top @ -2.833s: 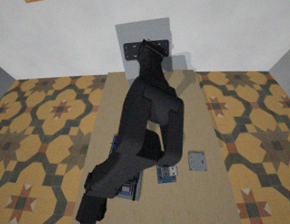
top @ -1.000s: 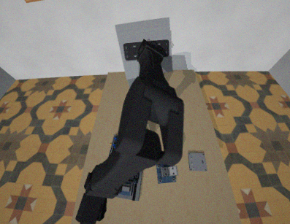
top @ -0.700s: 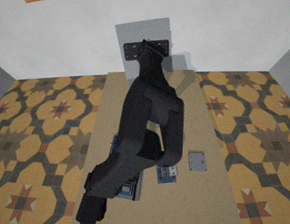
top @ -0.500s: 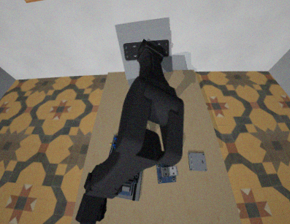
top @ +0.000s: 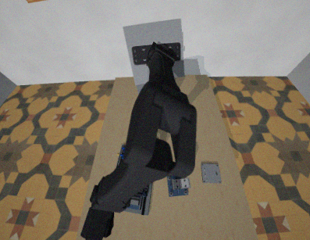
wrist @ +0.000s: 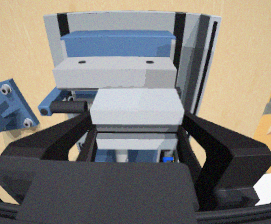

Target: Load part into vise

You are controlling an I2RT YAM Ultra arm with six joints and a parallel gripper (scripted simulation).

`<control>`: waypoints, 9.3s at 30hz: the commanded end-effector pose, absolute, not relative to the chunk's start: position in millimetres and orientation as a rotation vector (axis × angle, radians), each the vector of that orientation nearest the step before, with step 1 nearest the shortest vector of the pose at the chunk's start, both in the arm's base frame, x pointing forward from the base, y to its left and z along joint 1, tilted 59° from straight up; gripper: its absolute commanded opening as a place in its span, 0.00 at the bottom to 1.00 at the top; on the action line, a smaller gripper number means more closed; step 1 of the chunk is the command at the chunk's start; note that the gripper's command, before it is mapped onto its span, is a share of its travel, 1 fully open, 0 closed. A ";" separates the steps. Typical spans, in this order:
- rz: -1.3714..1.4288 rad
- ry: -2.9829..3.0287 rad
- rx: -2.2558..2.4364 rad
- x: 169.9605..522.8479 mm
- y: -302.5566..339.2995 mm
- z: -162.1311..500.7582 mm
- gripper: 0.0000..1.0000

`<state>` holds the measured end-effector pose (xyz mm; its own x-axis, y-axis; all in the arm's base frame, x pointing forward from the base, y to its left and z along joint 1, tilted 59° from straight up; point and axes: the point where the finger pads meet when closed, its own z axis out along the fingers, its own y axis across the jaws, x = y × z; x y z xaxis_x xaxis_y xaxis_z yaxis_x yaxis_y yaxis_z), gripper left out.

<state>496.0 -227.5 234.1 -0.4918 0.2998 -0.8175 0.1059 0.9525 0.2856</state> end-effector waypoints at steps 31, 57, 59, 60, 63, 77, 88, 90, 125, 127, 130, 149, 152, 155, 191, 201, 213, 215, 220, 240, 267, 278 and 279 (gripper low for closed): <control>0.237 2.080 0.312 486.2 -228.5 231.4 0.00; 0.237 2.080 0.312 486.1 -228.5 231.3 0.00; 0.237 2.080 0.312 486.1 -228.5 231.3 0.00; 0.237 2.080 0.312 486.1 -228.5 231.3 0.00; 0.237 2.080 0.312 486.1 -228.5 231.3 0.00; 0.237 2.080 0.312 486.3 -228.4 231.4 0.00; 0.237 2.081 0.308 488.0 -226.8 231.1 0.00; 0.236 2.080 0.306 488.7 -226.3 231.4 0.00; 0.243 2.090 0.305 504.8 -227.1 223.8 0.00; 0.243 2.090 0.305 504.8 -227.1 223.8 0.00; 0.243 2.093 0.314 503.5 -229.9 222.3 0.00; 0.243 2.093 0.312 507.9 -228.4 220.7 0.00; 0.242 2.093 0.311 508.3 -228.5 220.3 0.00; 0.242 2.093 0.311 508.6 -228.5 220.1 0.00; 0.242 2.094 0.310 509.1 -228.4 219.8 0.00; 0.242 2.094 0.310 509.1 -228.4 219.8 0.00; 0.242 2.094 0.310 509.1 -228.4 219.8 0.00; 0.242 2.094 0.310 509.1 -228.4 219.8 0.00; 0.242 2.094 0.310 509.2 -228.3 219.8 0.00; 0.229 2.071 0.301 506.4 -228.6 234.5 0.00; 0.242 2.091 0.312 510.3 -229.1 222.1 0.00; 0.244 2.093 0.312 511.2 -228.8 221.2 0.00; 0.244 2.093 0.312 511.2 -228.8 221.2 0.00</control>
<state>509.1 -224.2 212.3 -0.5055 0.3114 -0.8047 0.1121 0.9484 0.2966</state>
